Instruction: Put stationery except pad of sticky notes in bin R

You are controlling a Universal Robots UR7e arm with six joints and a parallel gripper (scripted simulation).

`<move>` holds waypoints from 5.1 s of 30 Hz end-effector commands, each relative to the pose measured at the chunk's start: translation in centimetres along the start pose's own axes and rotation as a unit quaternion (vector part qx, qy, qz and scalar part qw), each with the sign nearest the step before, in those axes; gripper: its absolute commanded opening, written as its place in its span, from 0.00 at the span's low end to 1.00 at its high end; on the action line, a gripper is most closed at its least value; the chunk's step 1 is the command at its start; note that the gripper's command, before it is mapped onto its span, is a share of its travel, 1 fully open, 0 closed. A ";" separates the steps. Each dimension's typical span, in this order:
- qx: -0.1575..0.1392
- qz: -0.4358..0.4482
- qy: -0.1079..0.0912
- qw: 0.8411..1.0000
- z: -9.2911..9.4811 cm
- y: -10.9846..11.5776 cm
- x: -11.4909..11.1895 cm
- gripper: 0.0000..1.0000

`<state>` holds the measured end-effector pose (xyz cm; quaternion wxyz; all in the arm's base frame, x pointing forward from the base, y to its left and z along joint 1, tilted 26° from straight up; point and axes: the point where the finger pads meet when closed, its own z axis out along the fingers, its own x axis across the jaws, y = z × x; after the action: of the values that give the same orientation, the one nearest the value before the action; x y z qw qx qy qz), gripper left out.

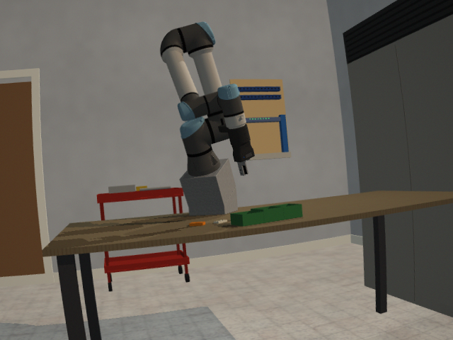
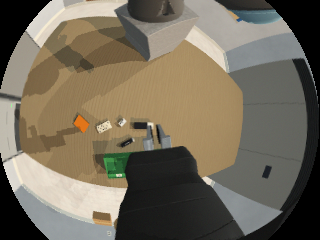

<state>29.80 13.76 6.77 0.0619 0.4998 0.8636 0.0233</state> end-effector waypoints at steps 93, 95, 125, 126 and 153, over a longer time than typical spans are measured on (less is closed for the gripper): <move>-0.160 0.916 0.019 0.367 4.2 14.1 -11.6 0.31; -0.159 0.927 0.024 0.338 4.2 14.1 -11.6 0.31; -0.148 0.987 0.069 -0.005 4.7 14.2 -11.8 0.31; -0.148 0.987 0.069 -0.005 4.9 14.2 -11.9 0.31; -0.148 0.987 0.069 -0.005 9.8 14.9 -13.4 0.31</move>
<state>50.37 9.41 -0.27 0.0078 -0.8392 0.4965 -0.2218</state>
